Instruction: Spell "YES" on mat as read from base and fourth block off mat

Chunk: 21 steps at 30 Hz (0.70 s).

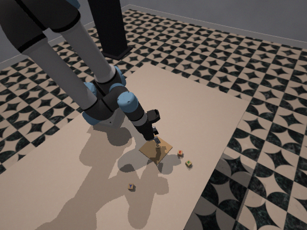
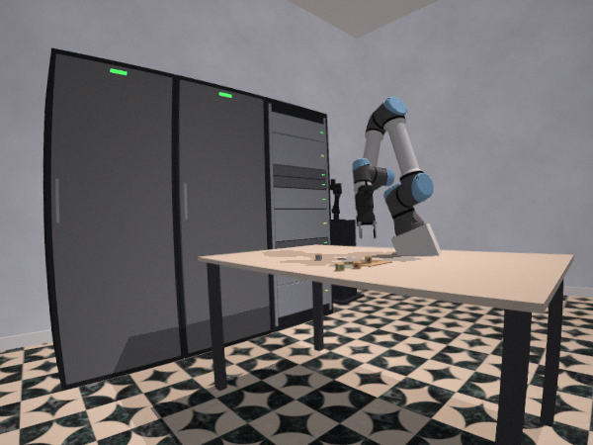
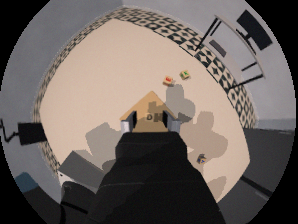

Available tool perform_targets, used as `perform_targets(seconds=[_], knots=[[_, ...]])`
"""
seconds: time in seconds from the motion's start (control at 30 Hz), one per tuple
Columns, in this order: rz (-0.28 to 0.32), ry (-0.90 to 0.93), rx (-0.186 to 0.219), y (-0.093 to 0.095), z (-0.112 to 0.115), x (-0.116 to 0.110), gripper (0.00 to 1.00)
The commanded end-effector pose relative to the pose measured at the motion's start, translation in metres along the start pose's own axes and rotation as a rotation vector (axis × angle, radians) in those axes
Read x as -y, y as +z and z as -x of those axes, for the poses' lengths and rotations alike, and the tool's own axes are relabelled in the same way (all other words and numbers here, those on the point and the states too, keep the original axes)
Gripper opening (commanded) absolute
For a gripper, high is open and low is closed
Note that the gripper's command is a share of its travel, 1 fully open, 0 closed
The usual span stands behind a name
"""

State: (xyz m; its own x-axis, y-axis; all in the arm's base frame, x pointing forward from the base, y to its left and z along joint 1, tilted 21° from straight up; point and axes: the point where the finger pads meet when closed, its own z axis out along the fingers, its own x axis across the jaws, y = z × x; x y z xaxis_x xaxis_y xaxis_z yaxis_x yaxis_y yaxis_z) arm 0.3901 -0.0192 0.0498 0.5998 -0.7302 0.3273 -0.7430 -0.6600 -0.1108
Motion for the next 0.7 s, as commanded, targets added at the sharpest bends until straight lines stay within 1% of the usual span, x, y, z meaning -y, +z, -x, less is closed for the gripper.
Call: perform_targets(seconds=[0.0, 0.23, 0.37, 0.43, 0.53, 0.67], knots=[[-0.002, 0.000, -0.003, -0.001, -0.001, 0.000, 1.00], [-0.002, 0.001, -0.003, -0.001, -0.001, 0.000, 1.00], [-0.003, 0.001, -0.004, -0.002, -0.009, -0.001, 1.00], [-0.003, 0.001, -0.004, -0.002, -0.009, -0.001, 1.00], [-0.001, 0.001, -0.002, -0.002, -0.020, -0.006, 1.00], [0.001, 0.000, 0.003, -0.003, -0.044, -0.018, 1.00]])
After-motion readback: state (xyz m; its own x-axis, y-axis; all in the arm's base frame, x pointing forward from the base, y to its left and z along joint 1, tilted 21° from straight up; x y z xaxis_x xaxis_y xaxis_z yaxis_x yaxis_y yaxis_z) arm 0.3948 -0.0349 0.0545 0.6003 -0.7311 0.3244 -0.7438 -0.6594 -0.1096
